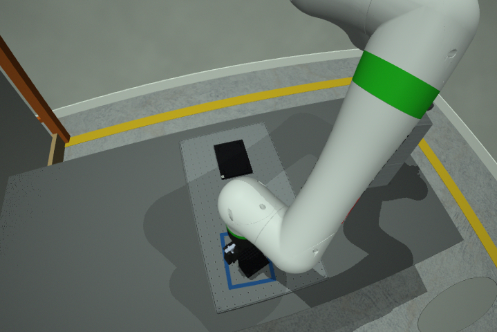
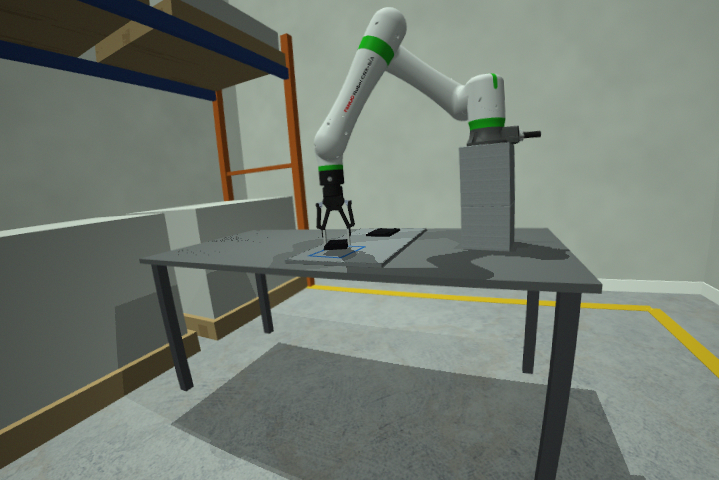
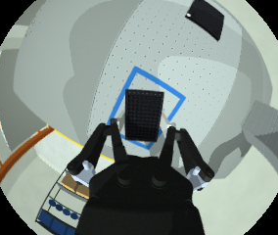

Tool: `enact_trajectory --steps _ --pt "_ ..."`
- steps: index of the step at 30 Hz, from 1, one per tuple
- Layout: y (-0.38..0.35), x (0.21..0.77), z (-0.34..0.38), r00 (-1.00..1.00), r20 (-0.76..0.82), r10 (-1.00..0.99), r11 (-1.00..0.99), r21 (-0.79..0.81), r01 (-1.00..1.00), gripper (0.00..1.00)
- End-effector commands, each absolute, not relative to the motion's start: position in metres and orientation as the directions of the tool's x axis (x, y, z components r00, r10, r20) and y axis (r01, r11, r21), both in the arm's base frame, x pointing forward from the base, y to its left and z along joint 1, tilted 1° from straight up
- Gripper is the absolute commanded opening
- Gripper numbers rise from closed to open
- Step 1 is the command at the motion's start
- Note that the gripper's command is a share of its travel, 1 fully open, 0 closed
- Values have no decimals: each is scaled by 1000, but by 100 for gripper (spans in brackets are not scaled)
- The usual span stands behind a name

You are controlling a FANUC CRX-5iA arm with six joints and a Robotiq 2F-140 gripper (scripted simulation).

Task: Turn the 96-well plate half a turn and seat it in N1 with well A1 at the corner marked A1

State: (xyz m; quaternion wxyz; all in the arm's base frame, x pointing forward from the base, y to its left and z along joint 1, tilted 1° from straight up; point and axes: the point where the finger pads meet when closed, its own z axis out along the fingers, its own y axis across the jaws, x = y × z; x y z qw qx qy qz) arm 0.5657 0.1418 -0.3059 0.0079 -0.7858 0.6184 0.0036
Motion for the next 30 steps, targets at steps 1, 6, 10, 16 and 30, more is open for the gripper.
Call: enact_trajectory --steps 1,6,10,16,30 --pt "142 566 -308 235 -15 -972 -235 -8 -972 0" --pt "142 566 -311 235 -15 -972 -235 -8 -972 0" --pt "142 566 -314 235 -15 -972 -235 -8 -972 0" --pt "142 566 -317 235 -15 -972 -235 -8 -972 0" --pt "142 566 -325 235 -15 -972 -235 -8 -972 0"
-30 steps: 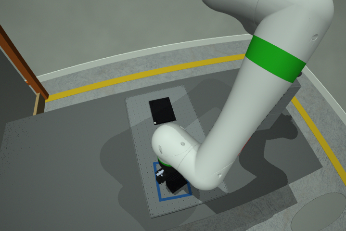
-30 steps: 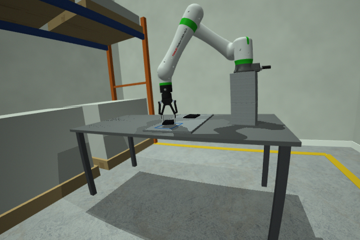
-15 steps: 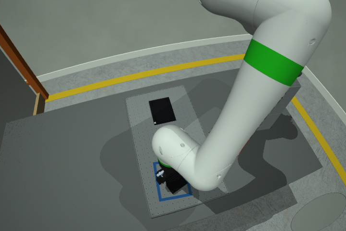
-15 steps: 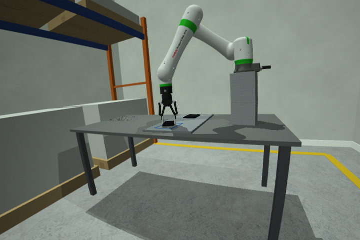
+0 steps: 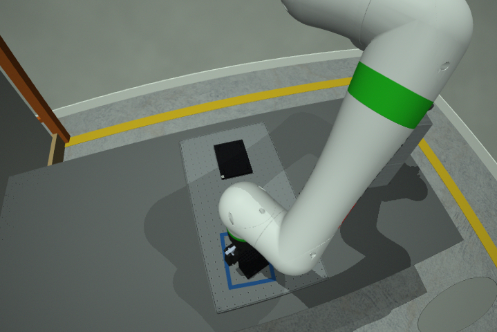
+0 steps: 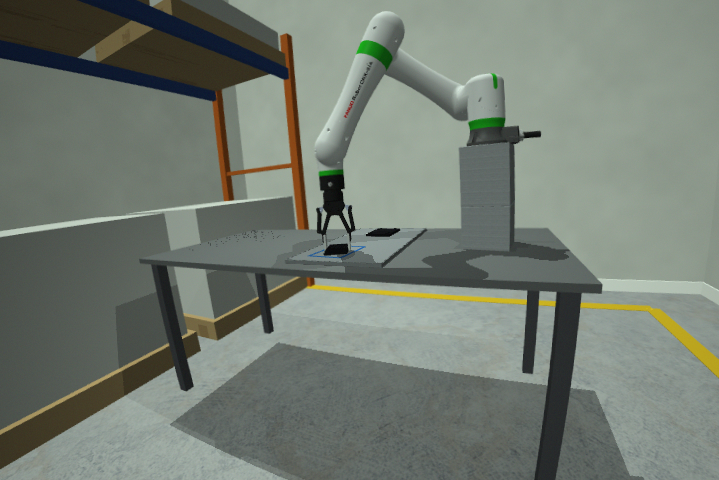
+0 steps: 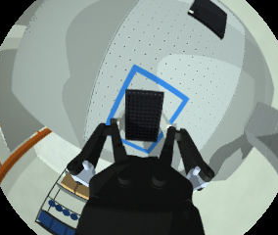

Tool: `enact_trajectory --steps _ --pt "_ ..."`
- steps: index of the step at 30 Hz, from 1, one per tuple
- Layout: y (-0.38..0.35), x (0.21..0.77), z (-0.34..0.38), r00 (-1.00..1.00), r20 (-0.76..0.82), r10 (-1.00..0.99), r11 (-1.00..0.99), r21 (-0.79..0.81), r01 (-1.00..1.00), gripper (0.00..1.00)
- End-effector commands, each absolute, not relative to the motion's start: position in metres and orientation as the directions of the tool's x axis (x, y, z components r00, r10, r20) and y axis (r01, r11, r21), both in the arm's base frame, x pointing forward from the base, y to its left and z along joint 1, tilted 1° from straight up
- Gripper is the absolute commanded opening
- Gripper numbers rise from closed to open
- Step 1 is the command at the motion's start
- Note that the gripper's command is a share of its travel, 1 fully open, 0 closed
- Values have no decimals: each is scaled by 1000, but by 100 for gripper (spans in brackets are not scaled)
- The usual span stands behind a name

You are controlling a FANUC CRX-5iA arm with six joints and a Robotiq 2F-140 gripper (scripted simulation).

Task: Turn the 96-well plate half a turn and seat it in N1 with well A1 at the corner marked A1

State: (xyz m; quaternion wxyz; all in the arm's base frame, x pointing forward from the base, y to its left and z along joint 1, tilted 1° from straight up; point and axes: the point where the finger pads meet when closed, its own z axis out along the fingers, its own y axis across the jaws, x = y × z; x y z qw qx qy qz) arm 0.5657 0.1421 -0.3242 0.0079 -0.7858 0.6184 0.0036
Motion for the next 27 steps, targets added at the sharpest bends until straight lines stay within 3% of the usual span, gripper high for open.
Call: enact_trajectory --steps 1,9,10,27 --pt "142 566 -325 235 -15 -972 -235 -8 -972 0" --pt "142 566 -325 235 -15 -972 -235 -8 -972 0" --pt "142 566 -325 235 -15 -972 -235 -8 -972 100" --pt "142 566 -325 235 -15 -972 -235 -8 -972 100"
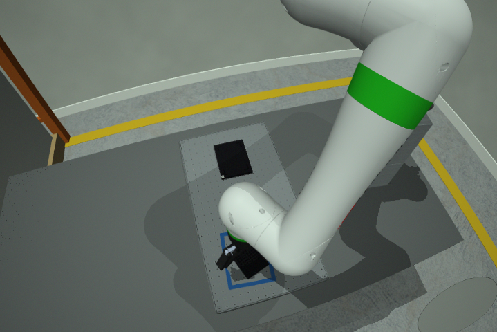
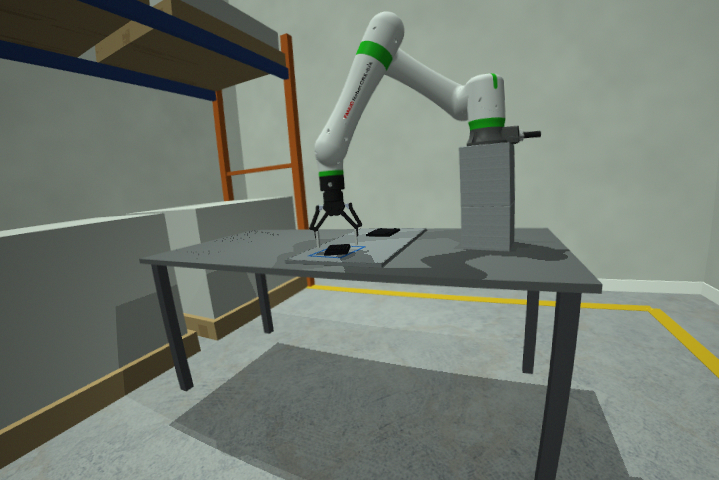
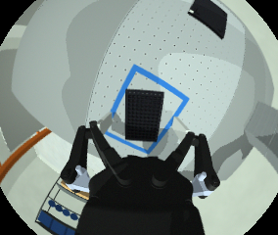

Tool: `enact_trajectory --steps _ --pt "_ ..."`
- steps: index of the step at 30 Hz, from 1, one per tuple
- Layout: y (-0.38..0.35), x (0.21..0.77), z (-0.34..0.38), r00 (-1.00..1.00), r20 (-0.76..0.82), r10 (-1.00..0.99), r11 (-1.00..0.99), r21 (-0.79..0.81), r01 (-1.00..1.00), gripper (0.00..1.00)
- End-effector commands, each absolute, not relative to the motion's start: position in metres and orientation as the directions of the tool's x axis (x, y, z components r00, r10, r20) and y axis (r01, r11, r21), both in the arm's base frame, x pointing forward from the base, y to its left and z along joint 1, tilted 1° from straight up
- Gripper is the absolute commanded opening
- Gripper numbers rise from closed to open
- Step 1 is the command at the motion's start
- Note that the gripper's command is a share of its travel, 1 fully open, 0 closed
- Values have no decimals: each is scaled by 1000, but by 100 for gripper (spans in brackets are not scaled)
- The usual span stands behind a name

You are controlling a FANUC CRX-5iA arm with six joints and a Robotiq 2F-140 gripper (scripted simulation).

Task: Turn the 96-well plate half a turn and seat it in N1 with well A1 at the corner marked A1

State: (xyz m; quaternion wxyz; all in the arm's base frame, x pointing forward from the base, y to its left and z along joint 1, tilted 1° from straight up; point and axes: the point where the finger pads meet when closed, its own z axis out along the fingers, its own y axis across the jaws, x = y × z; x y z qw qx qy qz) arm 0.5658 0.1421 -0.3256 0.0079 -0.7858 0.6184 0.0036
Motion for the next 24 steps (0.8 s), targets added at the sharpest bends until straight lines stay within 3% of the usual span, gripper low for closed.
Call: enact_trajectory --steps 1,24 --pt "142 566 -325 235 -15 -972 -235 -8 -972 100" --pt "141 566 -280 235 -15 -972 -235 -8 -972 100"
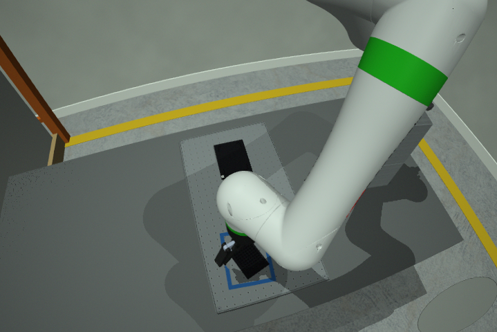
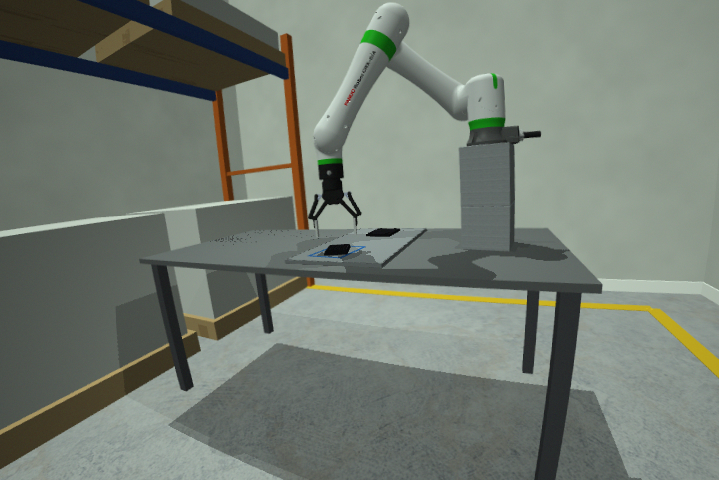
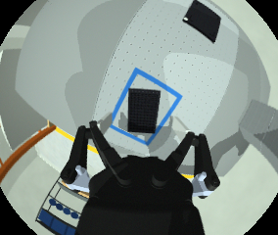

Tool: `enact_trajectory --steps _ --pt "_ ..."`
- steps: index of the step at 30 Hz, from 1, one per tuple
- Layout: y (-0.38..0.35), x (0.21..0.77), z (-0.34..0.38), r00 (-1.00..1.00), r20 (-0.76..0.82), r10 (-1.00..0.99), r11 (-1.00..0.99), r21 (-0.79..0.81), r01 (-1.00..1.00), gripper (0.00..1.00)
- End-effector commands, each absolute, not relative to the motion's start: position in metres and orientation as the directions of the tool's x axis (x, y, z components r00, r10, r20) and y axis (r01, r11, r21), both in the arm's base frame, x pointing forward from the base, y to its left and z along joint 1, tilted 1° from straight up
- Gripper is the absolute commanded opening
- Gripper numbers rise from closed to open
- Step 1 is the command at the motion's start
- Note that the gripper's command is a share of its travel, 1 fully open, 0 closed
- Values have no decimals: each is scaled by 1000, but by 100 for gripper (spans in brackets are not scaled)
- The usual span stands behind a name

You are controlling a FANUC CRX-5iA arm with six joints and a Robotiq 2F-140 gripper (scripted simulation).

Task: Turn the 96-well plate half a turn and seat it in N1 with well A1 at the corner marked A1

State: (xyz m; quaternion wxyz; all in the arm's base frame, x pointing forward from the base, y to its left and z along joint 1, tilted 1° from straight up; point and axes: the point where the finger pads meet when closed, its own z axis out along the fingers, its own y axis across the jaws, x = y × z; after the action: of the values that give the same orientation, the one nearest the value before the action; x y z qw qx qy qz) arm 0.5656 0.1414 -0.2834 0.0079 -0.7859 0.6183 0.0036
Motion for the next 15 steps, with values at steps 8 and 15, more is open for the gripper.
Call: enact_trajectory --steps 8,15 --pt "141 566 -264 235 -15 -972 -235 -8 -972 100" --pt "141 566 -264 235 -15 -972 -235 -8 -972 100"
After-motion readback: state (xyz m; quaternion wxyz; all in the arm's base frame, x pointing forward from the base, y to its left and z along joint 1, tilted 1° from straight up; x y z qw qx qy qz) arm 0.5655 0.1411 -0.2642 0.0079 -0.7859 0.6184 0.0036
